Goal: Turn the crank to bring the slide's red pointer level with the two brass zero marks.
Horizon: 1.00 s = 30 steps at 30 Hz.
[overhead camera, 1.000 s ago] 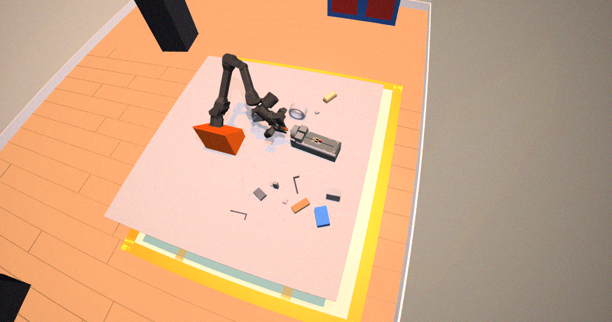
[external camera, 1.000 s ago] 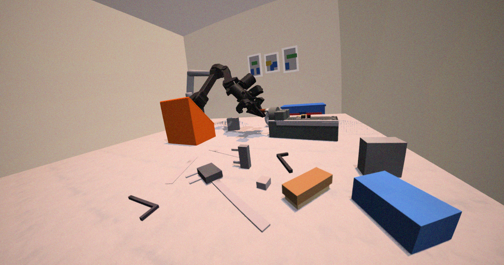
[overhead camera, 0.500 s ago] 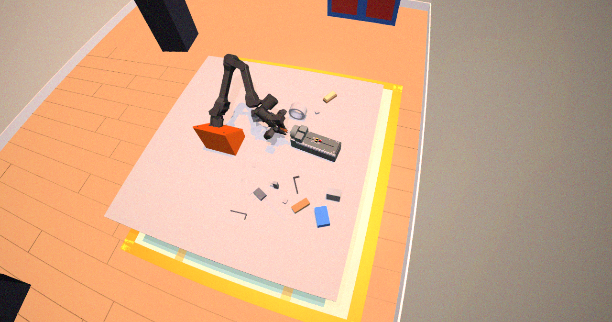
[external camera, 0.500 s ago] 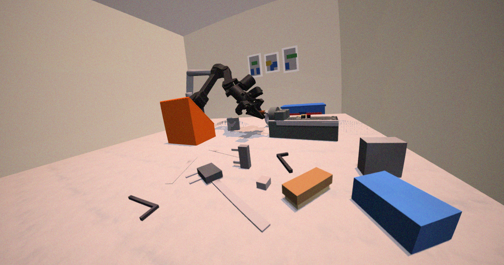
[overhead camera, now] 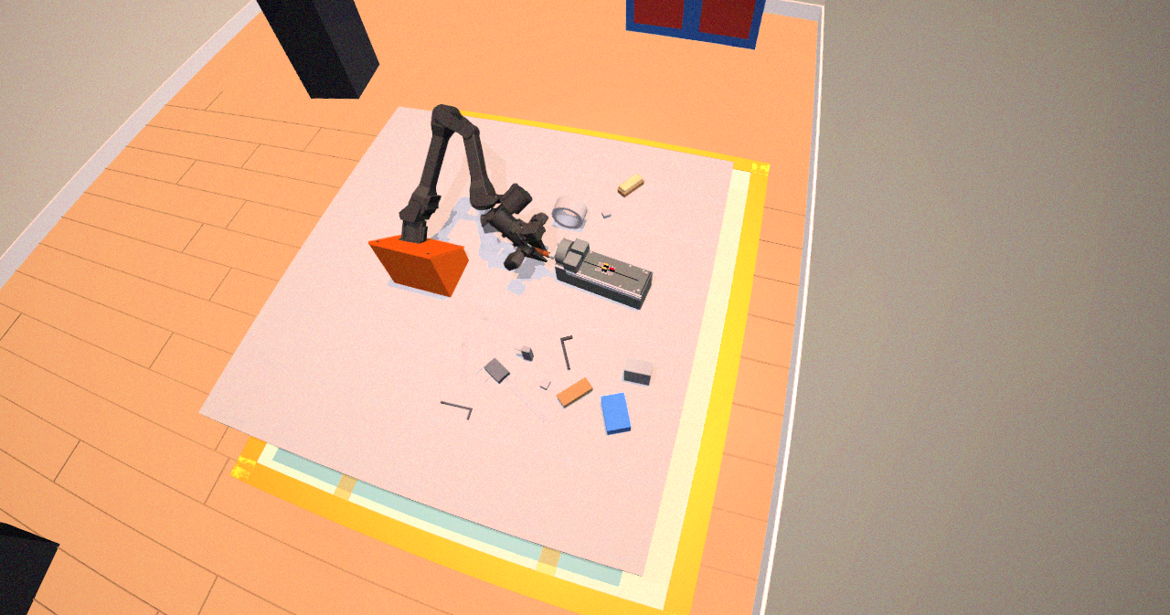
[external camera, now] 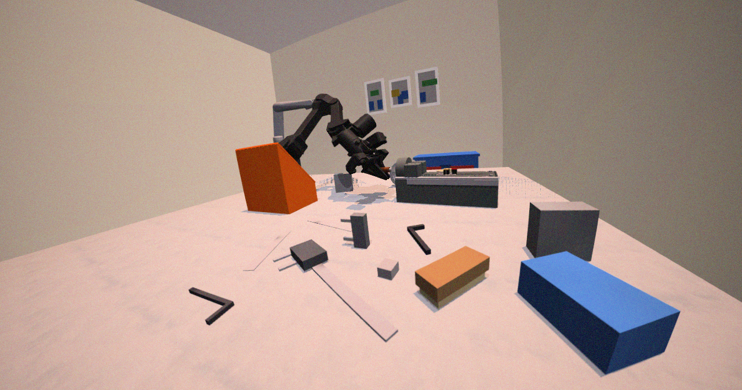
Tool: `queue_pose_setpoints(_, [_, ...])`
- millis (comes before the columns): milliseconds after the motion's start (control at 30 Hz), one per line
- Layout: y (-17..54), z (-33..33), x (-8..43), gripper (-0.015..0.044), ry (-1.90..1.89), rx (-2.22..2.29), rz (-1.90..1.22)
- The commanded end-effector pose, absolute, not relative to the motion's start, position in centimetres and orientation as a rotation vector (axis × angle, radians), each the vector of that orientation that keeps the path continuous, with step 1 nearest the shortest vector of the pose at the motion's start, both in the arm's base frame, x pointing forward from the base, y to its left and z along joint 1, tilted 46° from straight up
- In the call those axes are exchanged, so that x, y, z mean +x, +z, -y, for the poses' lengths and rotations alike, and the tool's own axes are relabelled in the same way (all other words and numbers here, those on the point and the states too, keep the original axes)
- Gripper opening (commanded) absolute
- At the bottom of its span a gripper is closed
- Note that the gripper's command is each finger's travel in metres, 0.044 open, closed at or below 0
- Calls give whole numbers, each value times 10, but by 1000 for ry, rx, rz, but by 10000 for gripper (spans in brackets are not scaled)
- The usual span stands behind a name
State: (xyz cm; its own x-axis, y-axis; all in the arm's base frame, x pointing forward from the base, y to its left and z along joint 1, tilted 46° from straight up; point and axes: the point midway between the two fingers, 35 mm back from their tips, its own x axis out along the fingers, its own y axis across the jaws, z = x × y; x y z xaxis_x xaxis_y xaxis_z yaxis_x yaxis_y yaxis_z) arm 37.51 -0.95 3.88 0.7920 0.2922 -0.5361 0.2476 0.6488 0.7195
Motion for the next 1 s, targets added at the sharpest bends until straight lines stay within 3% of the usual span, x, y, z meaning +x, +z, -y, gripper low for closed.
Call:
queue_pose_setpoints(0, [31, 4, 376, 0, 21, 883, -690])
queue_pose_setpoints(967, [27, -25, 385, 0, 22, 885, -689])
